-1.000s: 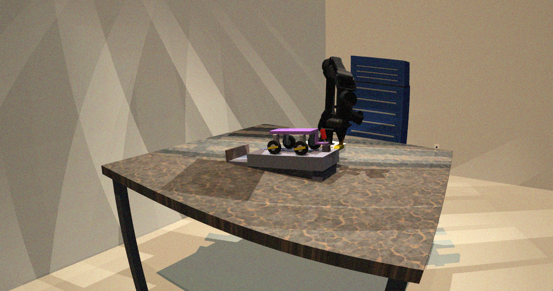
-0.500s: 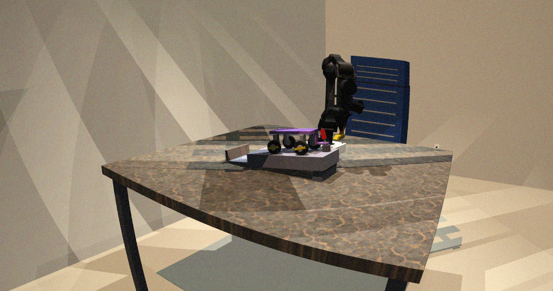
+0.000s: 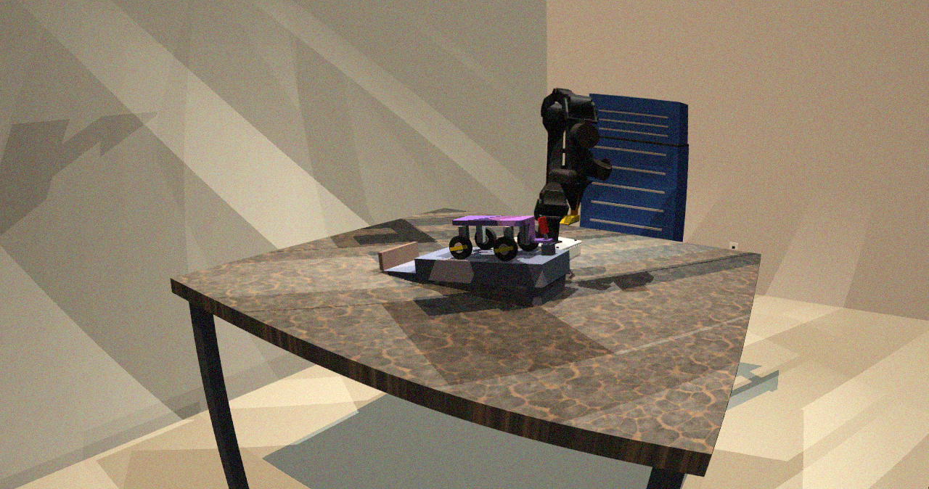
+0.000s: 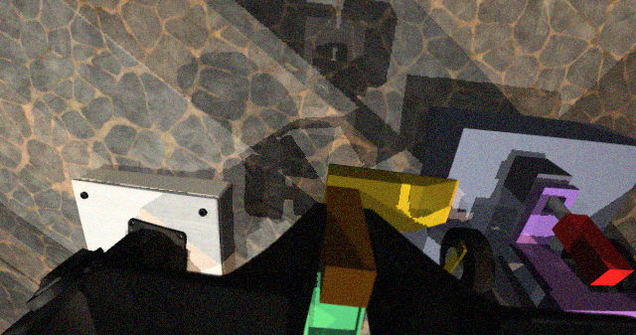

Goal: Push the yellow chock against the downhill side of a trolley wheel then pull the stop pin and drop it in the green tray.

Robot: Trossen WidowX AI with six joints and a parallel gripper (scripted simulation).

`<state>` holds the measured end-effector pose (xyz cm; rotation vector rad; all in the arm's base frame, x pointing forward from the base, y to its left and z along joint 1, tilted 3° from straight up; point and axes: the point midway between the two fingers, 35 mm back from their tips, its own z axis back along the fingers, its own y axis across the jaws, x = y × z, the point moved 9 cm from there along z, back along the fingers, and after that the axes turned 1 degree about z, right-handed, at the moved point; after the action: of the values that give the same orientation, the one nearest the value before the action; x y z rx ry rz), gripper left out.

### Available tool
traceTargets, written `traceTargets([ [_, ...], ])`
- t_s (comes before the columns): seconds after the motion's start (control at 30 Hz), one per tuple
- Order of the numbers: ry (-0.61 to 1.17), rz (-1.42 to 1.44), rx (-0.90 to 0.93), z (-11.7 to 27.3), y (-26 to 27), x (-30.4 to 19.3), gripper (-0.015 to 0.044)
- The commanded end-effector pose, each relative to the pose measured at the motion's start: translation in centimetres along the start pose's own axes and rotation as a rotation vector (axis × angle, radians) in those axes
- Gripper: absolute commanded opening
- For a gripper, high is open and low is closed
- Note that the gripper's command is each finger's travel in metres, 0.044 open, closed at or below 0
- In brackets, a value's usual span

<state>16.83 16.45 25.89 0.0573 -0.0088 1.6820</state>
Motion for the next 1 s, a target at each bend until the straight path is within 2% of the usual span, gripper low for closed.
traceTargets([
  [0.0,0.004,-0.090,-0.003,0.14,-0.03,-0.03,0.0000],
  [0.97,0.000,-1.090,-0.007,0.14,0.01,-0.04,0.0000],
])
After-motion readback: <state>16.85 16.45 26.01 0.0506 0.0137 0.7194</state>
